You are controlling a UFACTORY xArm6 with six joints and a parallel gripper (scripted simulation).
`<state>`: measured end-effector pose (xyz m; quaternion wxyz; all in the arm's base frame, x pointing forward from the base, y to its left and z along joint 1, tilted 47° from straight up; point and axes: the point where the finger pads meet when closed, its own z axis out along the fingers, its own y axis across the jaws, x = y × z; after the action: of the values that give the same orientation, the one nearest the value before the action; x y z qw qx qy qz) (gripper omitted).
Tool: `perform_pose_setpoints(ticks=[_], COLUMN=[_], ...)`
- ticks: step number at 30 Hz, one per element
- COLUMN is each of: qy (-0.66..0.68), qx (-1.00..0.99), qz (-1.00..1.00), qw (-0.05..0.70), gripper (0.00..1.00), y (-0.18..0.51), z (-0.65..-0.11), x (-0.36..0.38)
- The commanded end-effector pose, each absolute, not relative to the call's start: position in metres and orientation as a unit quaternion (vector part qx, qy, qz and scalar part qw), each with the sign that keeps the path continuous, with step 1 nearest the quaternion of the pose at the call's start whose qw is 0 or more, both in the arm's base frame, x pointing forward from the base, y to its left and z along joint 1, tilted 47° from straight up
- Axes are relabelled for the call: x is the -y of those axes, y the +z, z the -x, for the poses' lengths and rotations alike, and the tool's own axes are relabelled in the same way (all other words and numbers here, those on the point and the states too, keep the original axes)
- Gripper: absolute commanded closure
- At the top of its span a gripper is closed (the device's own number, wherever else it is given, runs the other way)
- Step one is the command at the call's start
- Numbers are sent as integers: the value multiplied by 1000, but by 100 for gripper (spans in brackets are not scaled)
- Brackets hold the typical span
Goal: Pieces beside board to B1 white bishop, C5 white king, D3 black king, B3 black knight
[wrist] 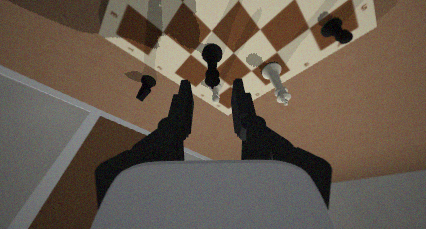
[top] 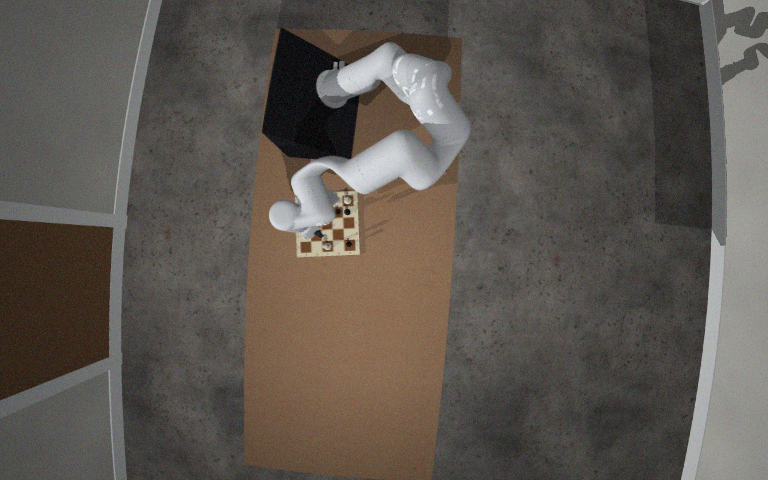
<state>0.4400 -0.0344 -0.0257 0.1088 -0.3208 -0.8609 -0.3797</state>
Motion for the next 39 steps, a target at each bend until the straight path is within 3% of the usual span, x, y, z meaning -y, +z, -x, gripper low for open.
perform_pose_setpoints(ticks=[1,13,14,34,39], qy=[-380,-380,-380,-380,-369], qx=[861,861,861,861,831], qz=[321,321,321,321,392], qw=[108,108,108,108,139], gripper=[58,58,0,0,0], y=[-5,9,9,9,-6], z=[-439,-438,-438,-438,-435], x=[56,70,70,71,80])
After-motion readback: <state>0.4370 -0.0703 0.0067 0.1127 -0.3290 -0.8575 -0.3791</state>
